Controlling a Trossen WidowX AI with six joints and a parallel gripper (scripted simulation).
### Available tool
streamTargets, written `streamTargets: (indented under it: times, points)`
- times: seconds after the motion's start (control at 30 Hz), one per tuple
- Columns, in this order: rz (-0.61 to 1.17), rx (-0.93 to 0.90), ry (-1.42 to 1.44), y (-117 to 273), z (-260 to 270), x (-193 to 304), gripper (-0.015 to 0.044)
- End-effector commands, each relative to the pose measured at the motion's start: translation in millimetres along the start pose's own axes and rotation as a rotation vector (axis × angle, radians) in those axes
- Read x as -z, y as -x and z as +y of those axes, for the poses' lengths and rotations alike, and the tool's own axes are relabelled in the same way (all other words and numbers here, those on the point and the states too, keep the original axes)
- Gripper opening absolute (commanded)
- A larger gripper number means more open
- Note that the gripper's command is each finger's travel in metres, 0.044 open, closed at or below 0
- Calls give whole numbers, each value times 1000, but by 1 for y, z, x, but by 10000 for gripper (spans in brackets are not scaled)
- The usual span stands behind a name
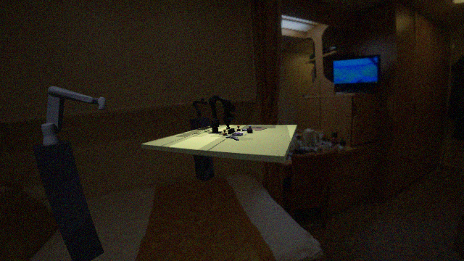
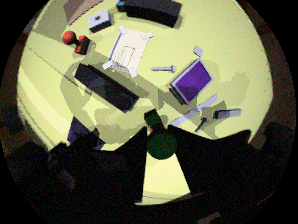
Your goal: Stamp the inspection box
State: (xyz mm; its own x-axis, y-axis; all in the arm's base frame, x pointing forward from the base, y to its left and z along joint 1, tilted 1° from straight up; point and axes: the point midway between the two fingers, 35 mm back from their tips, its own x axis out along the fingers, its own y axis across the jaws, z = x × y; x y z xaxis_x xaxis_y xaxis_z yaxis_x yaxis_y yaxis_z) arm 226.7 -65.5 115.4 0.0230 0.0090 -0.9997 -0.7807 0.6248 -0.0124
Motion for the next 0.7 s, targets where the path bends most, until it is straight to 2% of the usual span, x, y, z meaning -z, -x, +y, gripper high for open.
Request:
streamTargets:
  times: [0.0, 0.67]
  points:
    - [-1, 3, 0, 3, 0, 0, 0]
    - [-1, 4, 0, 12, -2, -1, 0]
